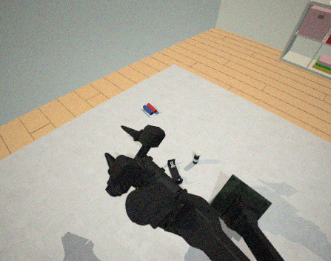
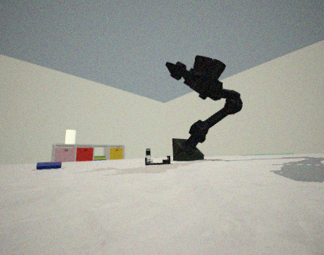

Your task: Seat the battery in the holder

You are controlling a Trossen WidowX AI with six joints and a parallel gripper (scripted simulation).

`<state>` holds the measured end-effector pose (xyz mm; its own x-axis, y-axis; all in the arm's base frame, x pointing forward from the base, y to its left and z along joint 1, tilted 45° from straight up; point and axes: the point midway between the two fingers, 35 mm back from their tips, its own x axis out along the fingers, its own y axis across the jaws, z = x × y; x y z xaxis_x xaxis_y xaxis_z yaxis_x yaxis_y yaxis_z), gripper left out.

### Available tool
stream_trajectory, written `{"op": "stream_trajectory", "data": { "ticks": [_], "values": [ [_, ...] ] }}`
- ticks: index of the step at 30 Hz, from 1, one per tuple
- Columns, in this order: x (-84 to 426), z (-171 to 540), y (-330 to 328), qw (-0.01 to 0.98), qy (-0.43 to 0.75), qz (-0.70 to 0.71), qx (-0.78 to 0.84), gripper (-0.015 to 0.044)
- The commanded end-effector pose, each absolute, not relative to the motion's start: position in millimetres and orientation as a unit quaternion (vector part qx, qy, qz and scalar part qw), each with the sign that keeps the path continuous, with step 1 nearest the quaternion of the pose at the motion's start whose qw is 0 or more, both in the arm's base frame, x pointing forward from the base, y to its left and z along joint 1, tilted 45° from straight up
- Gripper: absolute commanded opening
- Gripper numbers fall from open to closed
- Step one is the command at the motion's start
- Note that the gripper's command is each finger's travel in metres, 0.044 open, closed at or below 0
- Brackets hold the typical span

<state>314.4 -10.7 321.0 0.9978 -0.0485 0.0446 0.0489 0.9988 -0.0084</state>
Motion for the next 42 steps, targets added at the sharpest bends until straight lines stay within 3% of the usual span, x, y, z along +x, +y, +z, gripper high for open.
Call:
{"op": "stream_trajectory", "data": {
  "ticks": [1,7,15,22,28,42],
  "values": [
    [315,319,-11,1.000,-0.018,-0.024,-0.005,0.0374],
    [333,264,-30,0.994,0.105,-0.024,-0.021,0.0216],
    [331,135,-66,0.910,0.411,0.046,-0.028,0.0006],
    [285,62,-78,0.786,0.591,0.163,0.080,0.0000],
    [249,42,-78,0.678,0.644,0.263,0.237,0.0000],
    [247,33,-70,0.666,0.645,0.273,0.256,0.0000]
  ]
}}
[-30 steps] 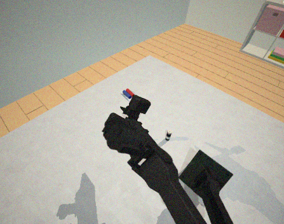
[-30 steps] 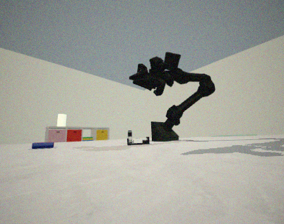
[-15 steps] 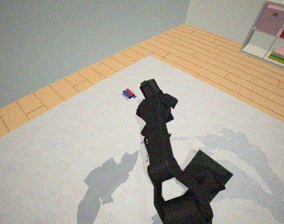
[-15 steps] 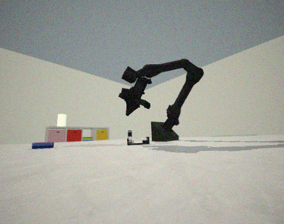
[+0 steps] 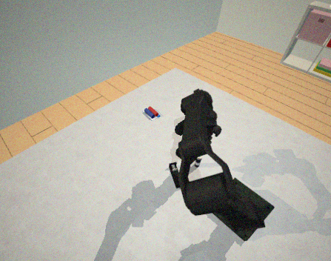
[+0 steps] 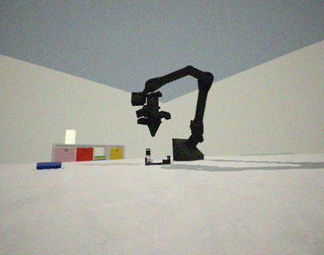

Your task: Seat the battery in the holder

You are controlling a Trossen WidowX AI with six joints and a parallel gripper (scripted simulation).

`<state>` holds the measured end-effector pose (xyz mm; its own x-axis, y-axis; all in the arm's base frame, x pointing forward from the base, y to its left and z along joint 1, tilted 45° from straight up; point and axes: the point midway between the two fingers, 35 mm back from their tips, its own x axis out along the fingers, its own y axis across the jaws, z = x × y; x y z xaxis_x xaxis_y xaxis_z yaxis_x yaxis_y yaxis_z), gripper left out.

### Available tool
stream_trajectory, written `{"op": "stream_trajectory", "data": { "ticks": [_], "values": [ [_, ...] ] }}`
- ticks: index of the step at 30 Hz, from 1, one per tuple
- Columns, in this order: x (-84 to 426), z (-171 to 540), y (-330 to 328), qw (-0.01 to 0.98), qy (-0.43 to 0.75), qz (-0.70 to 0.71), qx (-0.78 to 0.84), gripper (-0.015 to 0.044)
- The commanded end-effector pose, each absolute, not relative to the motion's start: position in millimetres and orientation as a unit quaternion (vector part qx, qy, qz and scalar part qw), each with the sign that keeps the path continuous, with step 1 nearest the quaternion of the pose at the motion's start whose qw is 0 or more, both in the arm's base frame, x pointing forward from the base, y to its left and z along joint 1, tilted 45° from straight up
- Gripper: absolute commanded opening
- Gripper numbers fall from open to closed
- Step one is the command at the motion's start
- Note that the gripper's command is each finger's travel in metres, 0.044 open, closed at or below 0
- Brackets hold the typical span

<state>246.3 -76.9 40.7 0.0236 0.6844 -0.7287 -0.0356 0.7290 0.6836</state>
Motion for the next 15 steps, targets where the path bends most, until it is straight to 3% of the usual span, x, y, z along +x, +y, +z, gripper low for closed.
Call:
{"op": "stream_trajectory", "data": {
  "ticks": [1,15],
  "values": [
    [248,27,-64,0.667,0.645,0.273,0.256,0.0000],
    [248,-17,-23,0.666,0.644,0.274,0.257,0.0000]
  ]
}}
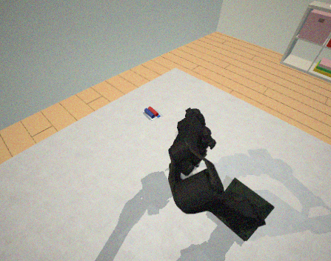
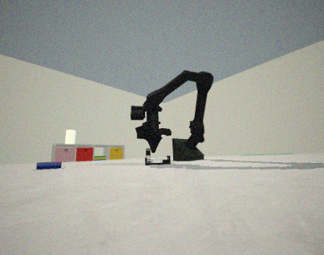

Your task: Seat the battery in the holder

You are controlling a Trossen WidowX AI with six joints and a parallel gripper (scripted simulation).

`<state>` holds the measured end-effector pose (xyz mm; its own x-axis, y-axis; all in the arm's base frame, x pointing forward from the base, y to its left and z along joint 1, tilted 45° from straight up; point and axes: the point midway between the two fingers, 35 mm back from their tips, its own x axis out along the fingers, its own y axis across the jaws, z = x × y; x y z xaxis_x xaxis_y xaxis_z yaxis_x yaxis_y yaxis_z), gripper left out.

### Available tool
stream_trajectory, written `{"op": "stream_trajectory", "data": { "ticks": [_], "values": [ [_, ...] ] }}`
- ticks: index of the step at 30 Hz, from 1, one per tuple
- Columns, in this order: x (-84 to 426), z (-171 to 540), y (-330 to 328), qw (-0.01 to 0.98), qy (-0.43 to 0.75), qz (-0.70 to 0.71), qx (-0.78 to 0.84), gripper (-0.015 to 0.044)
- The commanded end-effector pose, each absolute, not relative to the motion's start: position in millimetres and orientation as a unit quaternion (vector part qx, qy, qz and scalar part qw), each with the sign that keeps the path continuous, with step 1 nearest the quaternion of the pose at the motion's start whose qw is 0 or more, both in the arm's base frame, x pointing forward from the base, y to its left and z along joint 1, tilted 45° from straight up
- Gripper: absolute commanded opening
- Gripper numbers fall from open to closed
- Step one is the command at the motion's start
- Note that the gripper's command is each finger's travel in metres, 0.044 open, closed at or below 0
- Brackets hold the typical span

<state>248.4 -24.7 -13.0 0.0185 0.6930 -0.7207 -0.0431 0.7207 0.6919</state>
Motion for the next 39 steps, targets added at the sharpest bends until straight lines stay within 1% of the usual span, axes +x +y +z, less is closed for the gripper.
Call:
{"op": "stream_trajectory", "data": {
  "ticks": [1,39],
  "values": [
    [248,-18,-24,0.666,0.644,0.274,0.257,0.0000],
    [250,-60,-69,0.667,0.644,0.273,0.256,0.0000]
  ]
}}
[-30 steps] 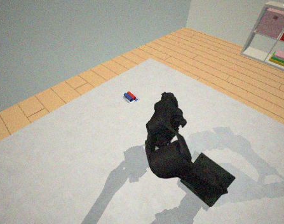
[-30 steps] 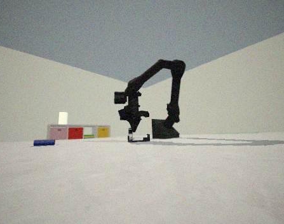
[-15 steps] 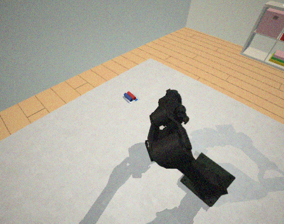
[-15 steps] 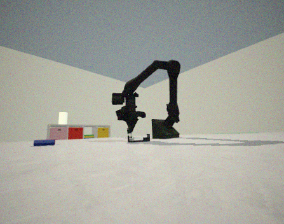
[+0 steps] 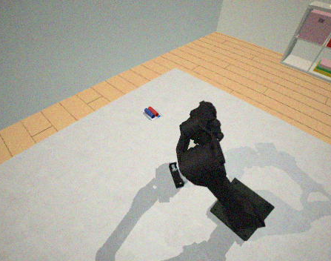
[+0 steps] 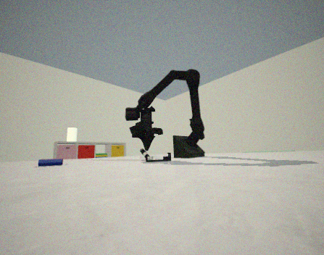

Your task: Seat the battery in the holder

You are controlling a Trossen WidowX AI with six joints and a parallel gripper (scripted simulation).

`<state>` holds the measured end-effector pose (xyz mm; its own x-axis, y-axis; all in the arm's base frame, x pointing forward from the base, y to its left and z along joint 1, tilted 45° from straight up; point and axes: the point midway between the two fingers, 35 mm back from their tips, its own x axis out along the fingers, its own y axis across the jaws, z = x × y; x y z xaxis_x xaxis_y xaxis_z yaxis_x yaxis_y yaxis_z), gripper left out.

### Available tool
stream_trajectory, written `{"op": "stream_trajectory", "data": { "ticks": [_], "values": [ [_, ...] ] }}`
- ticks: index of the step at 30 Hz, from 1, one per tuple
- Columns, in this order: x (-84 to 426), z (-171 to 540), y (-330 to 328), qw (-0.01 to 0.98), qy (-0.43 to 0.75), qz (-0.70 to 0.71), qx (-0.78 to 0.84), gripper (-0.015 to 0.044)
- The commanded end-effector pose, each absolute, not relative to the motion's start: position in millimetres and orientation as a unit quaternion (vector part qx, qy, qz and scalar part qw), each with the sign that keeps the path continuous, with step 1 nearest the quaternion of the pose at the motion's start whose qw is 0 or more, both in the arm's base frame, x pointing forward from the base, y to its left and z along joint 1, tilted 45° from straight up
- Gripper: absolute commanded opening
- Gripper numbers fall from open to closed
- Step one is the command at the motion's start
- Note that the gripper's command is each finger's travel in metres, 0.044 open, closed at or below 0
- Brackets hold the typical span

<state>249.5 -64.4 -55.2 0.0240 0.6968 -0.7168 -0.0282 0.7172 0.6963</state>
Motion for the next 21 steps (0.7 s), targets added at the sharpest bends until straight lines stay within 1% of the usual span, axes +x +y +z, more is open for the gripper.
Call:
{"op": "stream_trajectory", "data": {
  "ticks": [1,6,15,21],
  "values": [
    [250,-61,-69,0.667,0.644,0.273,0.256,0.0000],
    [250,-55,-71,0.667,0.644,0.271,0.260,0.0000],
    [249,-7,-122,0.667,0.645,0.272,0.255,0.0000],
    [248,-3,-125,0.667,0.645,0.272,0.255,0.0000]
  ]
}}
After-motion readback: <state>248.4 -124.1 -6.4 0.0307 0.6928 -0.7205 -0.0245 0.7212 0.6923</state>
